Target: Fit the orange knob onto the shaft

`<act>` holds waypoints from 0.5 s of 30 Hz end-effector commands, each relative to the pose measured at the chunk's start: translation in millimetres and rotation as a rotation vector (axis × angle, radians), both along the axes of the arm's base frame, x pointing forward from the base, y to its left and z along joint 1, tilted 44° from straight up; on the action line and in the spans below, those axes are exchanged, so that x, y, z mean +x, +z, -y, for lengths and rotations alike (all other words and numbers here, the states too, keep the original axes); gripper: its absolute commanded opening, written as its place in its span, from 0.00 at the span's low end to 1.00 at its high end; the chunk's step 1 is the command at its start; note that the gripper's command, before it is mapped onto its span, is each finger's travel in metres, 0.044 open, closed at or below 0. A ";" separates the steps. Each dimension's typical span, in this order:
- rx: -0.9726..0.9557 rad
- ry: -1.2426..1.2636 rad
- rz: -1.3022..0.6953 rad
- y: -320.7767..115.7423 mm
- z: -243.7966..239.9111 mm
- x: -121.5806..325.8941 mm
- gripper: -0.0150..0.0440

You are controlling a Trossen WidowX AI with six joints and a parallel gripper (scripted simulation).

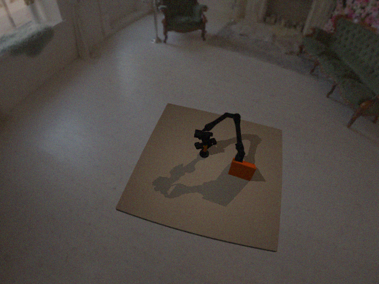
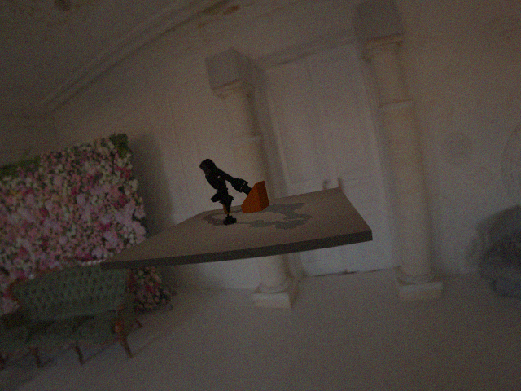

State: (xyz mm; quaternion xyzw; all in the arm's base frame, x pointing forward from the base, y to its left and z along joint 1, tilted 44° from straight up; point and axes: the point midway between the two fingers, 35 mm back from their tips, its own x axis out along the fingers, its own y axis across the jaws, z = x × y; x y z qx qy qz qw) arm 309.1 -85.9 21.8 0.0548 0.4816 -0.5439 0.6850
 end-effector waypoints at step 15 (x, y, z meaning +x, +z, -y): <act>-0.012 -0.134 0.139 -0.1 2.3 -4.1 0.25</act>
